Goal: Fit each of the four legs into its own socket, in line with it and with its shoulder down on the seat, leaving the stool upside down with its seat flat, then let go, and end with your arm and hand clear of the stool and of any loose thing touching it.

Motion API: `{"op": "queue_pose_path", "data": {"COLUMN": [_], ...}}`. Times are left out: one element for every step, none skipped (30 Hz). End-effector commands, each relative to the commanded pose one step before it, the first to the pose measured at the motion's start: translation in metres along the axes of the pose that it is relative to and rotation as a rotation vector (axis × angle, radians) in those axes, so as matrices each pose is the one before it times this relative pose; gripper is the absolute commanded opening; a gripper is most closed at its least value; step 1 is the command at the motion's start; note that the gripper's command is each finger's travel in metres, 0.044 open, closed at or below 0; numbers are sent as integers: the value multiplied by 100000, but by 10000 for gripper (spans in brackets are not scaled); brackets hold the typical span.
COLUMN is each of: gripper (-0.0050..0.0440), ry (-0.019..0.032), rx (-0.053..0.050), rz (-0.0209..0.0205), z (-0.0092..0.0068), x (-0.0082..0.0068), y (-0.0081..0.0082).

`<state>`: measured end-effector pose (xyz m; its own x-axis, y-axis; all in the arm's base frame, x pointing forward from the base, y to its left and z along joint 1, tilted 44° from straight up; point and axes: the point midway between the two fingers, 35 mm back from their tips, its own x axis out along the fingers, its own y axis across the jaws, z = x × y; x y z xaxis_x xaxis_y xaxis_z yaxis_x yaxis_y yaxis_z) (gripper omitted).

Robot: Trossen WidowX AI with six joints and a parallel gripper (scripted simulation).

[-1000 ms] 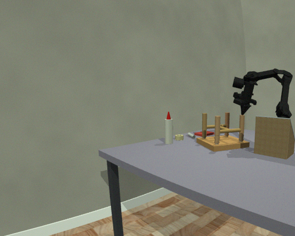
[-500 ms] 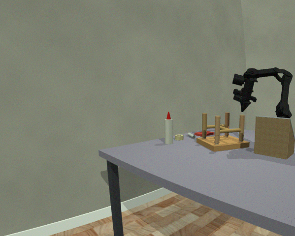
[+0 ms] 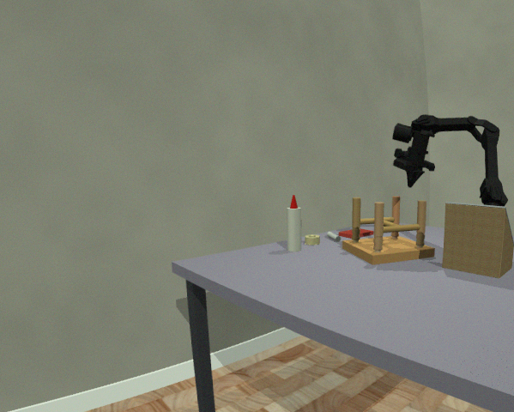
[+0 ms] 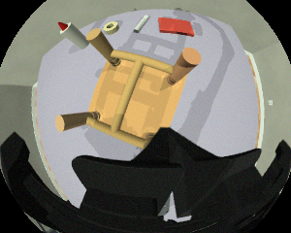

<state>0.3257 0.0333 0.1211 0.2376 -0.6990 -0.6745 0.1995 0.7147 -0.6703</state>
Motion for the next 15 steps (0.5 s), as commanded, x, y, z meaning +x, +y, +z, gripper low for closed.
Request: {"op": "queue_pose_path", "data": {"gripper": [0, 0, 0, 0, 0, 0, 0, 0, 0, 0, 0, 0, 0, 0, 0], "ry": [1581, 185, 184, 184, 0, 0, 229, 229, 213, 157, 83, 23, 0, 0, 0], "rx": [2603, 713, 711, 713, 0, 0, 883, 882, 808, 589, 309, 84, 0, 0, 0], "rz": [-1833, -320, -340, -361, 0, 0, -486, -504, -498, -381, -206, -57, 0, 0, 0], "z": [3860, 851, 837, 827, 0, 0, 999, 987, 880, 630, 326, 88, 0, 0, 0], "x": [987, 221, 239, 259, 0, 0, 355, 371, 371, 286, 155, 43, 0, 0, 0], "y": [-1216, -307, -321, -336, 0, 0, -447, -455, -443, -334, -179, -49, 0, 0, 0]}}
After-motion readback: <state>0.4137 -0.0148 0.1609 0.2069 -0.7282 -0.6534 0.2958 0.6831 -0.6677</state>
